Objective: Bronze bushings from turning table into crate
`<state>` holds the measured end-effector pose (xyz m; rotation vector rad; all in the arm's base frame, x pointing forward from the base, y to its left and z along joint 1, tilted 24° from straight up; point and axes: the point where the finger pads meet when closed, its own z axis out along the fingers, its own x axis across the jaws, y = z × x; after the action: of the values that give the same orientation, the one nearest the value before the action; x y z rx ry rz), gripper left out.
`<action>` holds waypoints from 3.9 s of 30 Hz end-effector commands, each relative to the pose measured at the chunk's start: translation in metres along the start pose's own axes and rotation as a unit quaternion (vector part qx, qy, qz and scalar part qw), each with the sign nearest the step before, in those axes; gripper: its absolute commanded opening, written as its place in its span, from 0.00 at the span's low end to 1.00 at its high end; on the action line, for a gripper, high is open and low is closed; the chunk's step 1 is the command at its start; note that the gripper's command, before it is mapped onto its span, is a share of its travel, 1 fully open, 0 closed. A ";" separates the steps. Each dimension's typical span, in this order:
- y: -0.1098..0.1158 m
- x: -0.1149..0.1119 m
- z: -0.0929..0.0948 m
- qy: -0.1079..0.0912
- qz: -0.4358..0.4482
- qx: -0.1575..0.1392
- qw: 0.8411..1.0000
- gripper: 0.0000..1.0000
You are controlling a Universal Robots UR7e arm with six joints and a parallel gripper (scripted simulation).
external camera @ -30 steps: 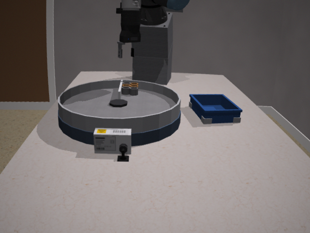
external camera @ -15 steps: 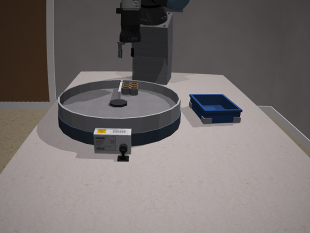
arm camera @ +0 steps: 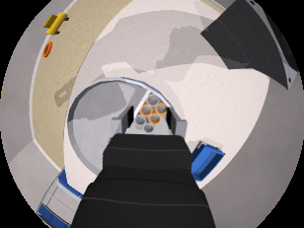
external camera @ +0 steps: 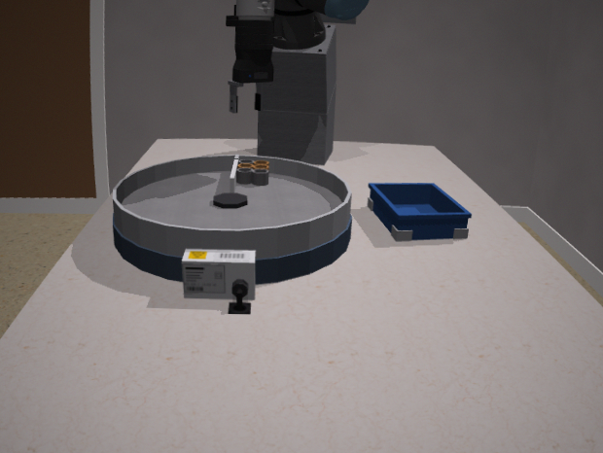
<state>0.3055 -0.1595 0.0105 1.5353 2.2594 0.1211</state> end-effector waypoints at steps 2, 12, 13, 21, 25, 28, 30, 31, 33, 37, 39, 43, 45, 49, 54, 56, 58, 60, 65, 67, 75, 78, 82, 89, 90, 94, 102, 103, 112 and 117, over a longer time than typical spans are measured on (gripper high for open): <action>0.000 0.000 0.000 0.000 0.000 0.000 1.000 1.00; 0.005 0.002 0.006 0.000 0.013 0.000 1.000 0.27; 0.010 0.004 0.011 0.000 0.026 0.000 1.000 0.27; 0.025 0.011 0.029 0.000 0.065 0.000 0.998 0.27; 0.025 0.011 0.029 0.000 0.065 0.000 0.998 0.27; 0.025 0.011 0.029 0.000 0.065 0.000 0.998 0.27; 0.034 0.015 0.038 0.003 0.089 -0.002 0.996 0.27; 0.039 0.017 0.044 0.003 0.102 -0.002 0.995 0.27; 0.049 0.022 0.056 0.003 0.128 -0.002 0.992 0.27; 0.049 0.022 0.056 0.003 0.128 -0.002 0.992 0.27; 0.049 0.022 0.056 0.003 0.128 -0.002 0.992 0.27; 0.049 0.022 0.056 0.003 0.128 -0.002 0.992 0.27; 0.049 0.022 0.056 0.003 0.128 -0.002 0.992 0.27; 0.048 0.022 0.054 0.006 0.125 -0.002 0.992 0.42; 0.048 0.022 0.054 0.006 0.125 -0.002 0.992 0.42; 0.048 0.022 0.054 0.006 0.125 -0.002 0.992 0.42; 0.048 0.022 0.054 0.006 0.125 -0.002 0.992 0.42; 0.048 0.022 0.054 0.006 0.125 -0.002 0.992 0.42; 0.048 0.022 0.054 0.006 0.125 -0.002 0.992 0.42; 0.048 0.022 0.054 0.006 0.125 -0.002 0.992 0.42; 0.048 0.022 0.054 0.006 0.125 -0.002 0.992 0.42; 0.048 0.022 0.054 0.006 0.125 -0.002 0.992 0.42; 0.048 0.022 0.054 0.006 0.125 -0.002 0.992 0.42; 0.048 0.022 0.054 0.006 0.125 -0.002 0.992 0.42; 0.048 0.022 0.054 0.006 0.125 -0.002 0.992 0.42; 0.048 0.022 0.054 0.006 0.125 -0.002 0.992 0.42; 0.048 0.022 0.054 0.006 0.125 -0.002 0.992 0.40; 0.048 0.022 0.054 0.006 0.125 -0.002 0.992 0.40; 0.048 0.022 0.054 0.006 0.125 -0.002 0.992 0.40; 0.048 0.022 0.054 0.006 0.125 -0.002 0.992 0.40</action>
<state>0.3606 -0.1292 -0.0317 1.8147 2.0650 0.2048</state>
